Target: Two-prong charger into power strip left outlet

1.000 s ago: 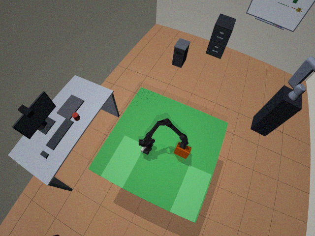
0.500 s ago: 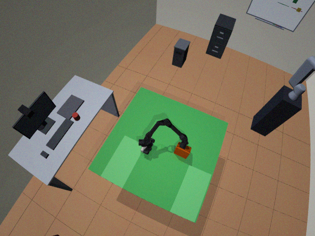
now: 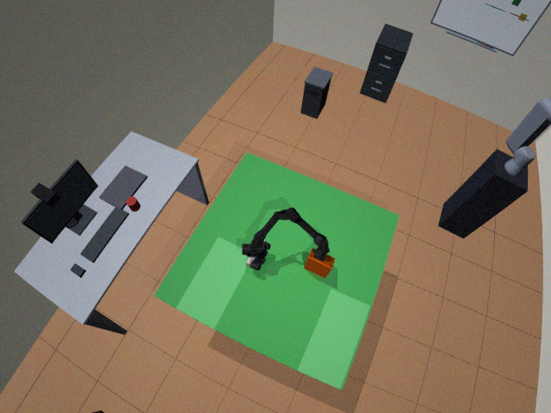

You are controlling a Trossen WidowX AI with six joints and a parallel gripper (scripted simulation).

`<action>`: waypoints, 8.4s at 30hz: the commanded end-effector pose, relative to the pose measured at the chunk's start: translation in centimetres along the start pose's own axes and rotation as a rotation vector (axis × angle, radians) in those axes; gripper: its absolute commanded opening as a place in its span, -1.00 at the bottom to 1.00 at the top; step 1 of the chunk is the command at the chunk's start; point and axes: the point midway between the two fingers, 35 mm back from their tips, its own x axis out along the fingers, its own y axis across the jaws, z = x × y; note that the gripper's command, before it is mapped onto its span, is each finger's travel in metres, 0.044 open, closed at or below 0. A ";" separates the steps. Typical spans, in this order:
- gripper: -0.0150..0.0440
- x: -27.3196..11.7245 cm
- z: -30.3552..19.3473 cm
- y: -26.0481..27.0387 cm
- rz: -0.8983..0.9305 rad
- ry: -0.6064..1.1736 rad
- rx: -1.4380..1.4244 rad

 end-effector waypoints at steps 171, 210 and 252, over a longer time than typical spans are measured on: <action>-0.49 0.2 1.6 -0.1 0.006 -0.019 0.018; 1.00 0.1 0.6 0.0 0.004 0.004 -0.002; 1.00 0.2 -0.5 0.1 0.006 -0.016 0.016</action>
